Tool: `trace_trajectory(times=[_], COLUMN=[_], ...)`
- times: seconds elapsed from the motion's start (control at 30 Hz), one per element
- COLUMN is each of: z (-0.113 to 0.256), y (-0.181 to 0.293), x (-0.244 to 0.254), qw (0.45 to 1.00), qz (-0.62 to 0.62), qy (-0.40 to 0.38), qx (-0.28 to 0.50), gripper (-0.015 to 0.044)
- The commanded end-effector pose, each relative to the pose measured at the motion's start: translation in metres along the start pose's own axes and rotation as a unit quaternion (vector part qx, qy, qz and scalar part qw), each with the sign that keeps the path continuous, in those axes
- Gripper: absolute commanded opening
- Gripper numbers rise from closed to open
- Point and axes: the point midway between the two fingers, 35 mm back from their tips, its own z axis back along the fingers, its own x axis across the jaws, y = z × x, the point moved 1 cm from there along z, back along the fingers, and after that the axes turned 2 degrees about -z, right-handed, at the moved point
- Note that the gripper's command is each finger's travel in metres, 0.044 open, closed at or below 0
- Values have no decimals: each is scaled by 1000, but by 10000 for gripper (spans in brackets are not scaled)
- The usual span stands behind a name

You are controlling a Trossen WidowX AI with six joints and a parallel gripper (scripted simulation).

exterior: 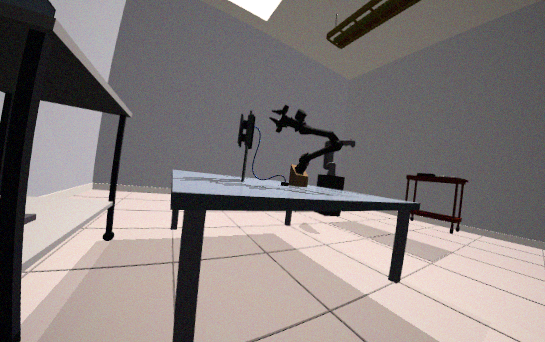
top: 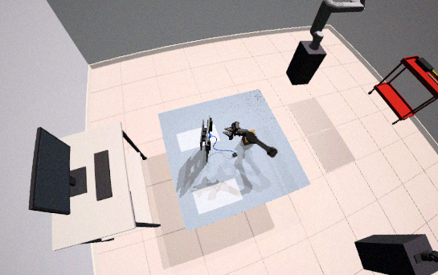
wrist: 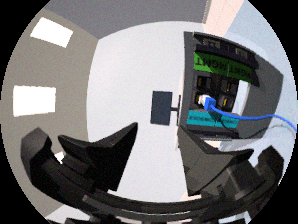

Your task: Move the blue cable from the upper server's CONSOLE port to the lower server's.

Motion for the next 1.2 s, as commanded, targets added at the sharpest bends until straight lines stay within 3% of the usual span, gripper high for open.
trace_trajectory(times=[0.0, 0.1, 0.5, 0.77, 1.17], z=[-1, 3, 1, -55, -64], y=[-12, -14, -14, -20, -20], x=[-69, -90, -90, -101, -102], qw=[995, 991, 991, 991, 991], qz=[17, 22, 22, 23, 23], qy=[79, 102, 102, 101, 101], qx=[58, 78, 78, 79, 79], gripper=[239, 239, 239, 239, 239])
